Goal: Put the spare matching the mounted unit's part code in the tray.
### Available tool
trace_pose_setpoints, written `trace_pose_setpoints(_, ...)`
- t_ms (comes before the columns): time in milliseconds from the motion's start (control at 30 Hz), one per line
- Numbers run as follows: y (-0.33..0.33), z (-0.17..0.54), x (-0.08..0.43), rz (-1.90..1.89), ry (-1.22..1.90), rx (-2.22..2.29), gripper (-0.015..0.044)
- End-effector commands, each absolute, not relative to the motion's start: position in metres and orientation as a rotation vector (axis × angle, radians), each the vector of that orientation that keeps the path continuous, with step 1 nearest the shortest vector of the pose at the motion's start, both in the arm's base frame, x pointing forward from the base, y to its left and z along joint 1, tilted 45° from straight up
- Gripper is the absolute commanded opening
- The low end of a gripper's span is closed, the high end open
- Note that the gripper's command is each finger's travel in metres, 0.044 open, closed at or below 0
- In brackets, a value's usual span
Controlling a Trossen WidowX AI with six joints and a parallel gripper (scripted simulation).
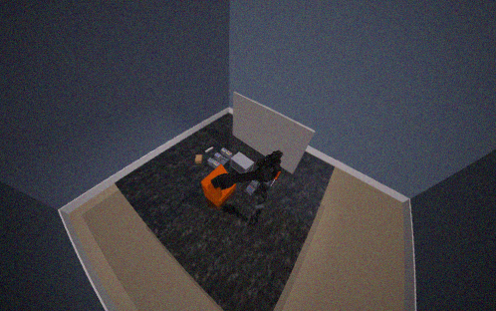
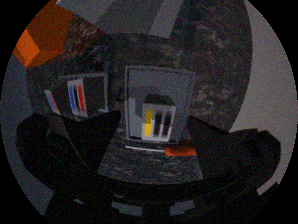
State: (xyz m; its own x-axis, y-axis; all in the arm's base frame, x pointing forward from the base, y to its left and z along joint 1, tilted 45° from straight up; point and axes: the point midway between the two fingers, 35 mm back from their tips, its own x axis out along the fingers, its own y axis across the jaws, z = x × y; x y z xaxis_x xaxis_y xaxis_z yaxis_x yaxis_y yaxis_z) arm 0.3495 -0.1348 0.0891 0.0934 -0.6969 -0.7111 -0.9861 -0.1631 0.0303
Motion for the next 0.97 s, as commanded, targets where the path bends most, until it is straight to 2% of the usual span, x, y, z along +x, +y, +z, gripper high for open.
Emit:
trace_pose_setpoints(0,-0.098,0.125,0.351,0.816,1.624,-1.93,0.044)
trace_pose_setpoints(133,-0.068,0.157,0.34,0.816,1.624,-1.935,0.044)
trace_pose_setpoints(933,-0.066,0.157,0.345,0.812,1.595,-1.95,0.044)
